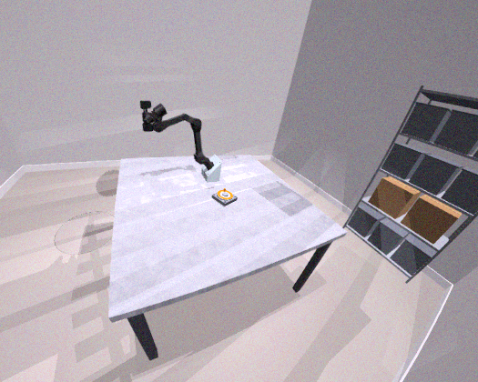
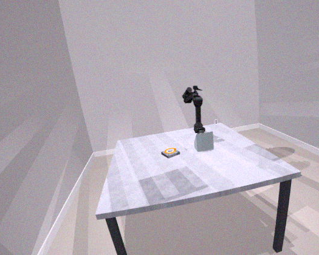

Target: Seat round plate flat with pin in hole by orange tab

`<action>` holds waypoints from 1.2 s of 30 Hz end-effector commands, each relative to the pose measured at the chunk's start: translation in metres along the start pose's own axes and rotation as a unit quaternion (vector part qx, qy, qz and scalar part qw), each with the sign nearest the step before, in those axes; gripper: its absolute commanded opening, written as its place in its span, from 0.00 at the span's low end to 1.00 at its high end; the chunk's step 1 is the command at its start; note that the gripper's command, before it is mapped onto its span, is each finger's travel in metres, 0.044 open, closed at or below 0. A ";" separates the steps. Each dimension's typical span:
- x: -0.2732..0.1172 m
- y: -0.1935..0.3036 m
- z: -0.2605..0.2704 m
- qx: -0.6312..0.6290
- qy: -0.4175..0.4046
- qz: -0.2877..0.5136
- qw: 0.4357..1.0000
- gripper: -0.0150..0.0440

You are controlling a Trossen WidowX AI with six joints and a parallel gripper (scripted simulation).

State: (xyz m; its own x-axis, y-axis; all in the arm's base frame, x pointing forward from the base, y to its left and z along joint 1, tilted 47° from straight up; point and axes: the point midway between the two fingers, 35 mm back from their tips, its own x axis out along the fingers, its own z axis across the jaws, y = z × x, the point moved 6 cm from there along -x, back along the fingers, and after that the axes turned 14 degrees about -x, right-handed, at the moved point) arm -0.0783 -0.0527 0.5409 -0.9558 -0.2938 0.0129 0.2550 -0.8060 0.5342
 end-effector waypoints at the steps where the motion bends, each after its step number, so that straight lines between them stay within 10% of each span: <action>1: 0.000 0.001 -0.001 -0.001 0.000 0.004 1.000 0.89; 15: -0.097 0.137 -0.116 -0.309 -0.026 0.311 0.898 0.26; 26: -0.224 0.152 -0.205 -0.463 -0.097 0.526 0.707 0.25; 36: -0.349 0.084 -0.283 -0.572 -0.203 0.672 0.425 0.25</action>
State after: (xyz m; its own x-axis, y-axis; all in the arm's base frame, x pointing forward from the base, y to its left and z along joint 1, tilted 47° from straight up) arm 0.2896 -0.1877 0.3749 0.1472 -0.9891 0.0052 0.4657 0.0646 -0.8826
